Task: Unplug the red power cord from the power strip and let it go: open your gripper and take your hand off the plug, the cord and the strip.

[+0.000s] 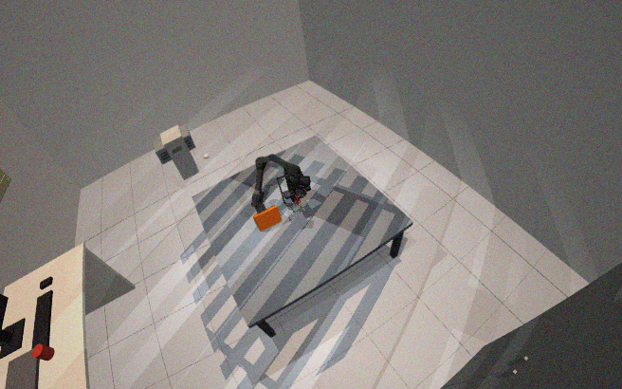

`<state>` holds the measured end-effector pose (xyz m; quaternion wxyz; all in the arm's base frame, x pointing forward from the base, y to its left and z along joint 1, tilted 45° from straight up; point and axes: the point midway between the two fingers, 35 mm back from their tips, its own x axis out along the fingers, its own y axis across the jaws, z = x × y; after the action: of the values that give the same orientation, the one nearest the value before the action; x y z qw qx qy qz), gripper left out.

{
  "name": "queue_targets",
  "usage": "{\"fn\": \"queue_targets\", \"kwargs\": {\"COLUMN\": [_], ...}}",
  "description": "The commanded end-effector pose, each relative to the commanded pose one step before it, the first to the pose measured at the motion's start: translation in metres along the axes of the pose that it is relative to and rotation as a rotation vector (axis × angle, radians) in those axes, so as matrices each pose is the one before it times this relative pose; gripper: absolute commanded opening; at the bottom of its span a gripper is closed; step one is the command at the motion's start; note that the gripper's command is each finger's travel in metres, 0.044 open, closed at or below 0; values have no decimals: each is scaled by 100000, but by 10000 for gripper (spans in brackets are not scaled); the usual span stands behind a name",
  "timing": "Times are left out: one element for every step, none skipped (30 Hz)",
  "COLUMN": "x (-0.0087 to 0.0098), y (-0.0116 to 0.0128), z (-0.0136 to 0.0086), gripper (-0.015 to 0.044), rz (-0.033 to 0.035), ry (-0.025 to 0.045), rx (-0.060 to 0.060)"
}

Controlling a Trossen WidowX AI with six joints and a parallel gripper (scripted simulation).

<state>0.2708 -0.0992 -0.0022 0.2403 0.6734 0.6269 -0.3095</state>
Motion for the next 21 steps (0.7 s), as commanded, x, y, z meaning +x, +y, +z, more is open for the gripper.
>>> {"fn": "queue_targets", "kwargs": {"x": [-15,8,9,9,9,10,10,11,9,6,2,0,0,24,49,67,87,109,134,156,165], "y": [-85,-14,-15,-16,-17,-17,-18,-19,-16,-10,-3,0,0,1,1,1,1,1,1,0,-1], "z": [-943,-164,-164,-164,-164,-163,-163,-163,-133,-81,-27,0,0,0,0,0,0,0,-1,-1,-2], "gripper": [160,160,160,160,160,160,160,160,160,160,160,160,160,160,160,160,160,160,160,160,160], "rz": [318,-7,-7,-7,-7,-8,-8,-8,-7,-4,-1,0,0,0,1,1,1,1,2,2,1], "ry": [664,23,24,24,25,26,26,27,23,14,5,0,0,0,1,1,2,3,4,6,7], "rx": [568,-2,-2,-2,-2,-2,-3,-3,-2,-2,-1,0,0,0,-1,-1,-1,-1,-2,-2,-2]}}
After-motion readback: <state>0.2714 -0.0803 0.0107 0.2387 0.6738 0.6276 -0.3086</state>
